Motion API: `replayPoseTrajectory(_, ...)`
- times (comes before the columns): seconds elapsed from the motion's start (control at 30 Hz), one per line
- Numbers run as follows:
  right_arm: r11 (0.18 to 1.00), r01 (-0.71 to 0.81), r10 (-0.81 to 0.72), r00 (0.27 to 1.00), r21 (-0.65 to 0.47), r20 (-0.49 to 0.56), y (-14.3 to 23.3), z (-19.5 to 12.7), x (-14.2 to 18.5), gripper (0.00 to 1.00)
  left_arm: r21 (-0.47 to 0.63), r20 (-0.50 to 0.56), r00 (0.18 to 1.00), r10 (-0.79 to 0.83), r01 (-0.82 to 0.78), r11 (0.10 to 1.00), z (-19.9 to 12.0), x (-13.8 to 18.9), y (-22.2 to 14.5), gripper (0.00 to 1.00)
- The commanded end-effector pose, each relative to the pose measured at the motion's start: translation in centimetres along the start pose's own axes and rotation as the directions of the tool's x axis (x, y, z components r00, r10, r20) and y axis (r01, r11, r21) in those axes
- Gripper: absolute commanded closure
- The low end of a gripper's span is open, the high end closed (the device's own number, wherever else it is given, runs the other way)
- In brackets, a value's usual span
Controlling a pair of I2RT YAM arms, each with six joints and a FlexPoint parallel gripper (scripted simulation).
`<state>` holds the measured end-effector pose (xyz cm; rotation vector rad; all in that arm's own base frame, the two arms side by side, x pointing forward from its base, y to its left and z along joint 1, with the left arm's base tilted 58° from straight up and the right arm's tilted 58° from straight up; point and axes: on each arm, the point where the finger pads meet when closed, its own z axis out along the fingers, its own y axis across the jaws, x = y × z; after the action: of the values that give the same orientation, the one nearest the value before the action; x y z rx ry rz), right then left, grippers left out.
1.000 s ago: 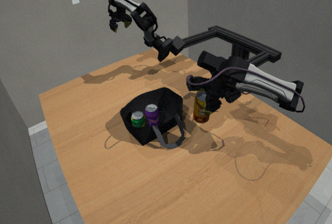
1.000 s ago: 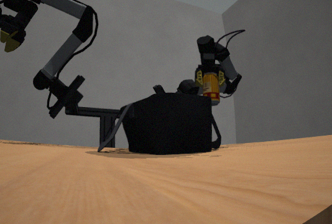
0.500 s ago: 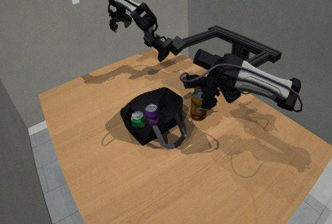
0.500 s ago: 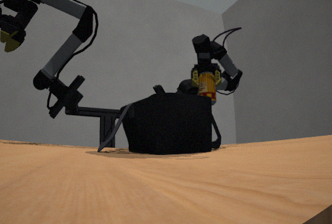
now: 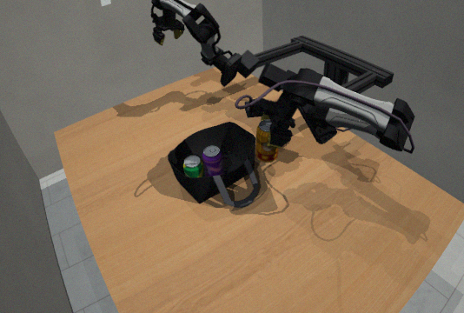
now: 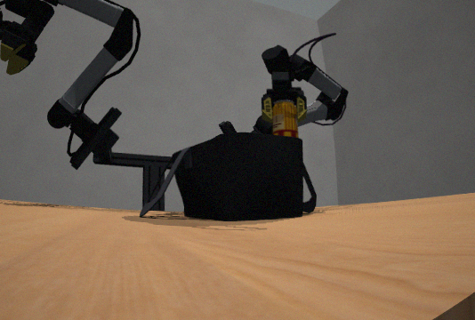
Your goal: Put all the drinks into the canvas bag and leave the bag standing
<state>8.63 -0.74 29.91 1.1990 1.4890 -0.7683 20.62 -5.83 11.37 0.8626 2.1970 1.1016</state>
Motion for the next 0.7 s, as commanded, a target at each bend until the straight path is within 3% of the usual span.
replayPoseTrajectory(0.0, 1.000, 0.018, -0.018, 1.000, 0.017, 0.014, 0.2, -0.8, 0.1, 0.14, 0.020, 0.080, 0.992, -0.098, 0.097, 0.995, 0.0, -3.0, -1.5, 0.33)
replayPoseTrajectory(0.67, 1.000, 0.018, -0.018, 1.000, 0.017, 0.014, 0.2, -0.8, 0.1, 0.14, 0.028, 0.092, 0.988, -0.121, 0.119, 0.992, -0.1, -4.6, -2.9, 0.33)
